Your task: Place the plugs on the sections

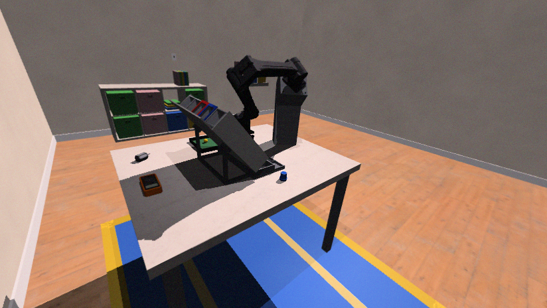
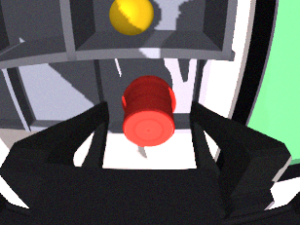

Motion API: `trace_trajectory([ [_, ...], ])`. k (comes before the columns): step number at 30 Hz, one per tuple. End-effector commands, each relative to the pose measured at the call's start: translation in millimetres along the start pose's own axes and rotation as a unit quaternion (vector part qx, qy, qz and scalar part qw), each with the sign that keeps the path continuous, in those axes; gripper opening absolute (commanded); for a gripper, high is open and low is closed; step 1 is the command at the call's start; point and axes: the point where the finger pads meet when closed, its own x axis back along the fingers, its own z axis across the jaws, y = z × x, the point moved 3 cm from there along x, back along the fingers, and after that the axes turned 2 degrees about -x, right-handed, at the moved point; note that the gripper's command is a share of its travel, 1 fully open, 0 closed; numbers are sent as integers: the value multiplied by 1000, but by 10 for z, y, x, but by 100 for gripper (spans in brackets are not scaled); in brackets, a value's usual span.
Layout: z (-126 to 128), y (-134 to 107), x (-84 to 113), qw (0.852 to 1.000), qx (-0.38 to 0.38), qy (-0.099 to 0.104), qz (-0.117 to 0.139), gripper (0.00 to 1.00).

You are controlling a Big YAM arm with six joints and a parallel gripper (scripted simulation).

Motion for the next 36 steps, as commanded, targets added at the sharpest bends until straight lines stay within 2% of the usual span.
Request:
trace_trajectory([
  [1,31,-14,-27,1000,4,2,0,59],
  [18,29,-13,-14,1000,4,1,-1,59],
  [25,-3,-48,152,1000,-7,-6,-1,59],
  [36,-2,-62,242,1000,-9,-5,2,59],
])
